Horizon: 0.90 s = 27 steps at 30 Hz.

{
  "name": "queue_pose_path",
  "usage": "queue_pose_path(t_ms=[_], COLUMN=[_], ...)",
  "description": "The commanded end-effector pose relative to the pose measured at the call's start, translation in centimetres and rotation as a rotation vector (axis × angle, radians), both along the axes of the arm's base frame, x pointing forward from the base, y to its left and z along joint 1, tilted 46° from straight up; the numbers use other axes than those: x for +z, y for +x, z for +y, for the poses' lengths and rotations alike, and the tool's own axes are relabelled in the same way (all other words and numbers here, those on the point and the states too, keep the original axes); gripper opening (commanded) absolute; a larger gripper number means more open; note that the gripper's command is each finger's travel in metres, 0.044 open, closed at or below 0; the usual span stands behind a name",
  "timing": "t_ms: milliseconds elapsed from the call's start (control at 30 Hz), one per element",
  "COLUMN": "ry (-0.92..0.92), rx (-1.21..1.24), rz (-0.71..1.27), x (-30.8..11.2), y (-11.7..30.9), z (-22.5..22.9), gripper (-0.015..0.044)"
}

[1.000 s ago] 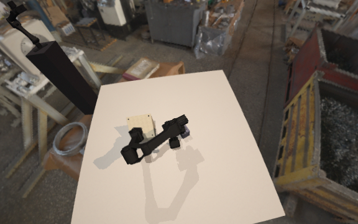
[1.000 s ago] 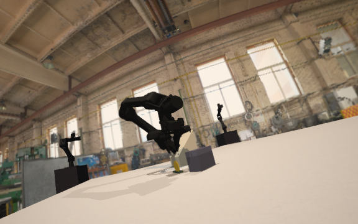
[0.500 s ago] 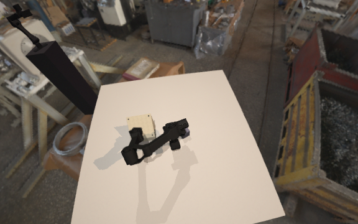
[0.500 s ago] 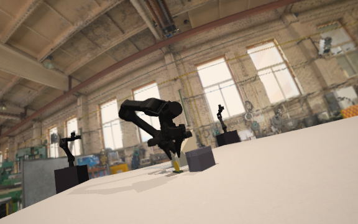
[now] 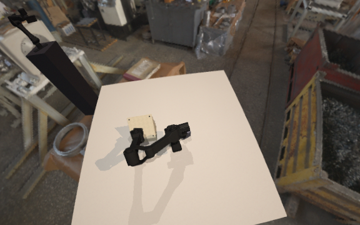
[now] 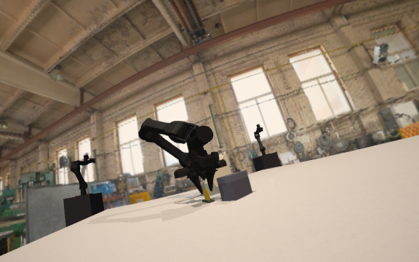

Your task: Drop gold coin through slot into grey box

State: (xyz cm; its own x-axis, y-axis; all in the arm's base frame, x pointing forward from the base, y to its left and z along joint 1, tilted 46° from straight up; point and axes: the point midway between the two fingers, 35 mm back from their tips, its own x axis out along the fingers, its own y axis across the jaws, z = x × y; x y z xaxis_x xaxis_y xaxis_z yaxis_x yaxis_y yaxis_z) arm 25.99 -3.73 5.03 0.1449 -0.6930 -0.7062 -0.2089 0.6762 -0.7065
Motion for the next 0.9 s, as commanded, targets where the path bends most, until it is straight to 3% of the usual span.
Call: queue_pose_path(t_ms=[0,400,600,867], ry=[-0.009,-0.013,-0.013,-0.013], rx=[0.004,0.004,0.004,0.004], rz=[0.007,0.007,0.007,0.007], x=[-0.4,-1.5,-1.5,-1.5], y=[-0.1,0.0,0.0,0.0], z=[-0.5,-1.8,-1.8,-1.8], gripper=[0.0161,0.0161,0.0003,0.0])
